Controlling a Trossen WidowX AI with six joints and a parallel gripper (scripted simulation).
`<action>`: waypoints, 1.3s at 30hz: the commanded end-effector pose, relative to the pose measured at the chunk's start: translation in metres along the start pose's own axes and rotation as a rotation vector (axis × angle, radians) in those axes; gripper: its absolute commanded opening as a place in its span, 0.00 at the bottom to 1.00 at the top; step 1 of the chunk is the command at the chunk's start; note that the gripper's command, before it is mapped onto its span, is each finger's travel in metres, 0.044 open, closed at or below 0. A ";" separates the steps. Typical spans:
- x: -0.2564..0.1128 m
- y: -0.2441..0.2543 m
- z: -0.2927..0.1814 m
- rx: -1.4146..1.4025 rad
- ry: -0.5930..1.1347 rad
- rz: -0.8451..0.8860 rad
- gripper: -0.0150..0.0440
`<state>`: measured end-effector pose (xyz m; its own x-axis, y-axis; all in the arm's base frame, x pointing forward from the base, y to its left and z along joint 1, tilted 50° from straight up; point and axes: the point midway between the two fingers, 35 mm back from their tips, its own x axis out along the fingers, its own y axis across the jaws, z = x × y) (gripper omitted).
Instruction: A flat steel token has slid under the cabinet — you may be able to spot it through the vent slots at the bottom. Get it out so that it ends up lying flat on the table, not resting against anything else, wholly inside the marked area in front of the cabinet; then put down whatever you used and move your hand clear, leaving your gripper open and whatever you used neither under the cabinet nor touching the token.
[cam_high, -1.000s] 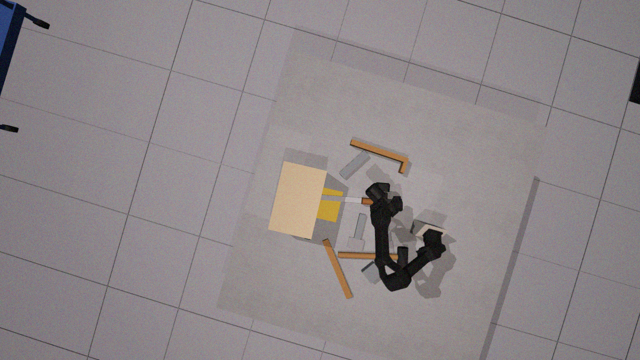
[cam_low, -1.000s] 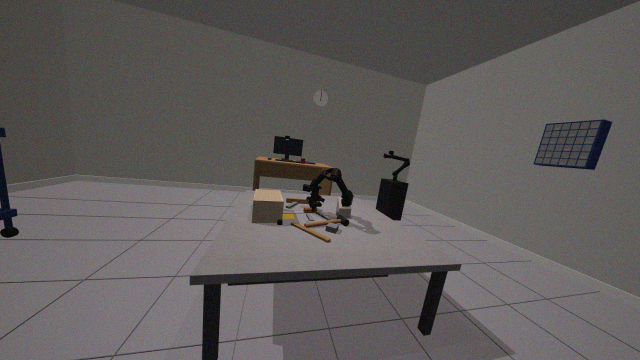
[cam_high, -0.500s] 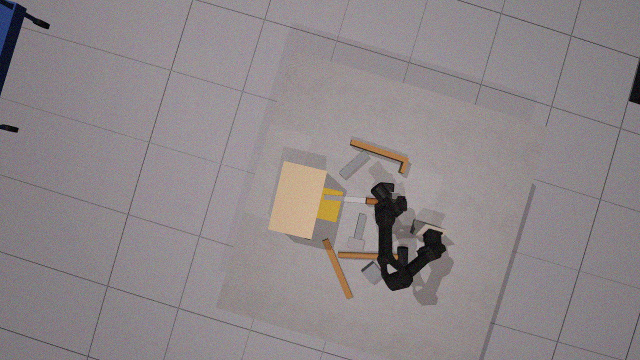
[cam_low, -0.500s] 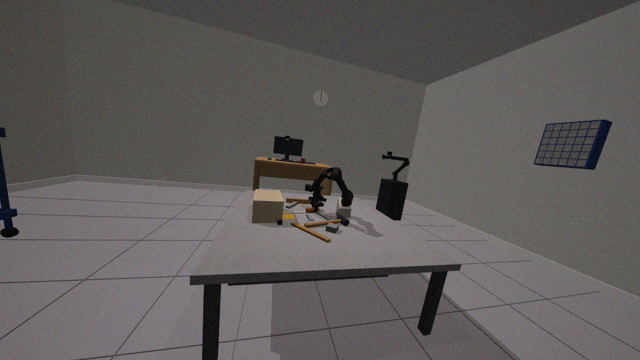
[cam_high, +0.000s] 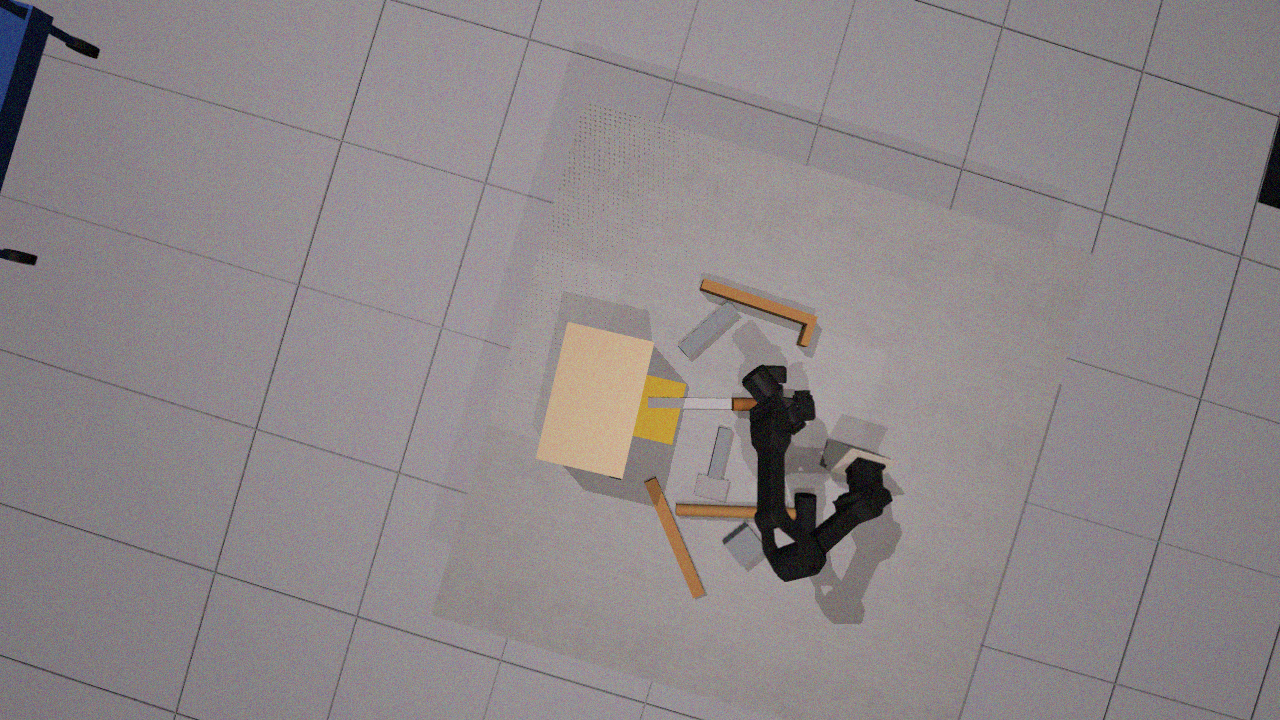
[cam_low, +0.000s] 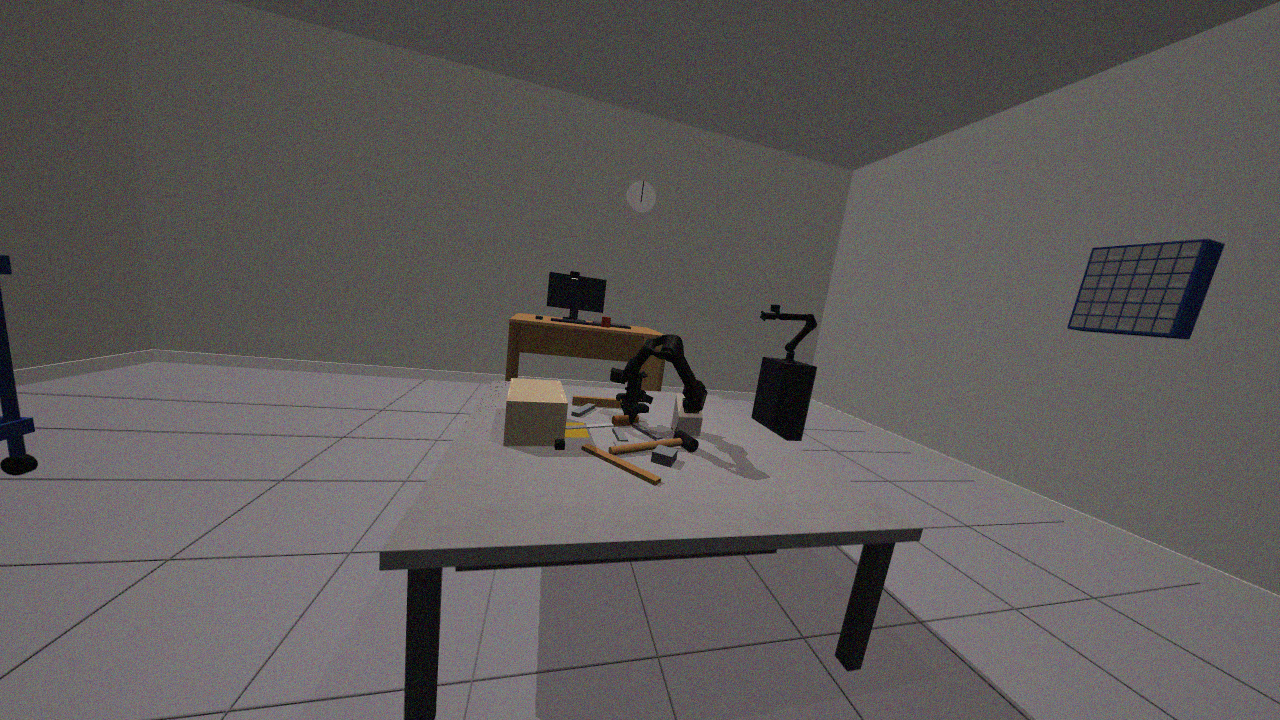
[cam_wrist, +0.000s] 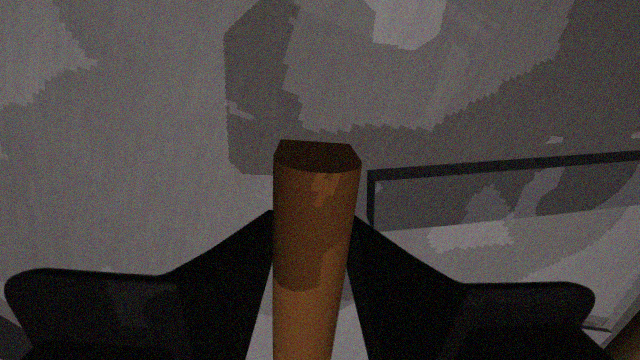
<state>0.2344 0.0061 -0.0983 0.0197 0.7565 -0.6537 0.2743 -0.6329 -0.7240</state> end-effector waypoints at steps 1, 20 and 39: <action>-0.001 0.001 -0.001 -0.043 -0.001 0.002 0.25; -0.002 0.001 -0.001 -0.187 -0.001 0.001 0.25; -0.003 0.000 -0.001 -0.331 -0.002 -0.001 0.25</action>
<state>0.2330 0.0055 -0.0971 0.0129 0.7588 -0.6512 0.5402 -0.5533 -0.6340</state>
